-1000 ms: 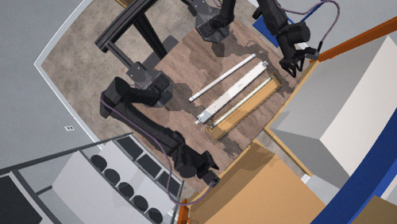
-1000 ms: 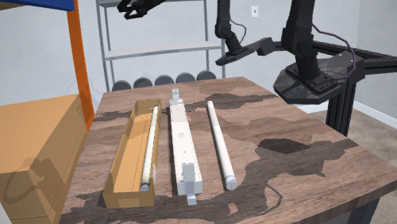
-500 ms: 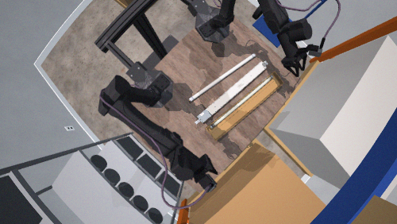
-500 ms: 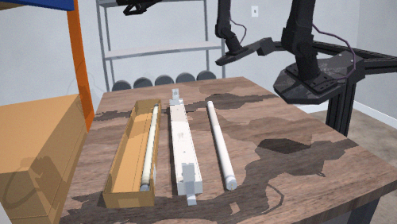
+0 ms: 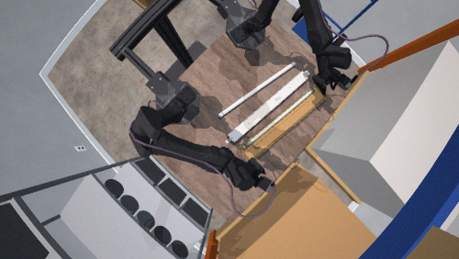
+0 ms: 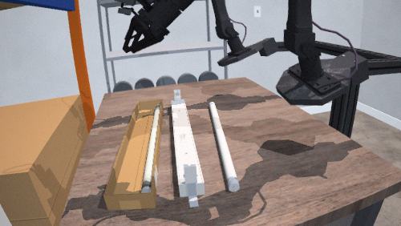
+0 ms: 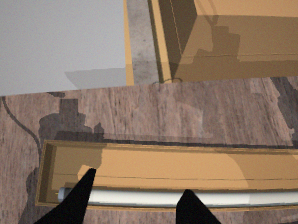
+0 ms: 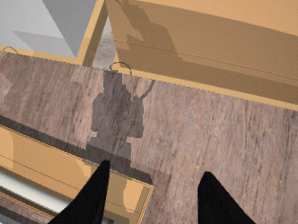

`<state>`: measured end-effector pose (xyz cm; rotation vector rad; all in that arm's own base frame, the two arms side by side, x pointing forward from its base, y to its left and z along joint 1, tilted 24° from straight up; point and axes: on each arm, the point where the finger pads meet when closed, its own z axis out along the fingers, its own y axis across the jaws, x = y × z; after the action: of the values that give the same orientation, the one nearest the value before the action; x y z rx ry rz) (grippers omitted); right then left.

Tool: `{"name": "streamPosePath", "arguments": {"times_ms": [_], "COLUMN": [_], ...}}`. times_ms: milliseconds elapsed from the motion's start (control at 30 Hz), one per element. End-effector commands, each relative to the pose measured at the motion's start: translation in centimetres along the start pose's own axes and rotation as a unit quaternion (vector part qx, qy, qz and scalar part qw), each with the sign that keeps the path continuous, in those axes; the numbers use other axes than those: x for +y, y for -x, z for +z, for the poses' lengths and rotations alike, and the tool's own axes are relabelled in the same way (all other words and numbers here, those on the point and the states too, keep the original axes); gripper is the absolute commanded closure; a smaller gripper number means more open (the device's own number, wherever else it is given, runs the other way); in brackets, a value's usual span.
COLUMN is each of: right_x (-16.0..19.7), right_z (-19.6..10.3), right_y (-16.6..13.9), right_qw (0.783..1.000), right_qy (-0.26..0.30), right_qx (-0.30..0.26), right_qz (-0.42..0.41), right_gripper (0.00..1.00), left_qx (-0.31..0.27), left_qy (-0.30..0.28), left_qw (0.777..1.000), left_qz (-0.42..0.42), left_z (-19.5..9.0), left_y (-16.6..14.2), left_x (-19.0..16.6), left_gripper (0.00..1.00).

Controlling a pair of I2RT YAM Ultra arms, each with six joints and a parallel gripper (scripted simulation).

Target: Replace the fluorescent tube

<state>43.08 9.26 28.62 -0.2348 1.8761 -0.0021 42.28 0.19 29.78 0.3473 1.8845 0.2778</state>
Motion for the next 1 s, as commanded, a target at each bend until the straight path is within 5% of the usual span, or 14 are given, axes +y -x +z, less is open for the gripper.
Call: {"name": "streamPosePath", "arguments": {"times_ms": [0,100,333,400,467,633,700,800,967], "right_x": [2.7,5.5,10.0,11.6,13.3,17.5,18.2,19.2,22.7], "right_z": [1.6,2.8,4.2,3.8,4.1,4.0,2.7,2.9,1.5], "right_y": [-1.3,-6.1,-7.8,-13.7,-14.1,-17.9,-22.6,-22.4,-26.9], "right_qw": [0.999,0.993,0.987,0.971,0.966,0.942,0.919,0.917,0.877], "right_qy": [0.008,0.026,0.050,0.066,0.075,0.096,0.106,0.109,0.131], "right_qx": [0.029,0.086,0.104,0.170,0.174,0.206,0.248,0.243,0.266], "right_qz": [-0.036,-0.071,-0.113,-0.156,-0.178,-0.245,-0.289,-0.298,-0.378], "right_gripper": [0.51,0.51,0.51,0.51,0.51,0.51,0.51,0.51,0.51], "left_qx": [0.063,0.103,0.161,0.185,0.202,0.249,0.266,0.273,0.311], "left_qy": [-0.019,-0.040,-0.079,-0.101,-0.119,-0.175,-0.200,-0.212,-0.288], "left_qw": [0.994,0.985,0.962,0.949,0.936,0.892,0.871,0.859,0.791], "left_qz": [0.083,0.129,0.204,0.234,0.263,0.335,0.363,0.377,0.442], "left_z": [1.4,2.5,4.0,4.4,4.7,5.3,5.3,5.3,4.6], "left_y": [-2.3,-4.8,-8.6,-10.5,-11.7,-15.7,-17.3,-18.1,-22.8], "left_x": [-1.2,-2.3,-3.9,-4.6,-5.2,-6.7,-7.3,-7.6,-9.3], "left_gripper": [0.51,0.51,0.51,0.51,0.51,0.51,0.51,0.51,0.51]}}
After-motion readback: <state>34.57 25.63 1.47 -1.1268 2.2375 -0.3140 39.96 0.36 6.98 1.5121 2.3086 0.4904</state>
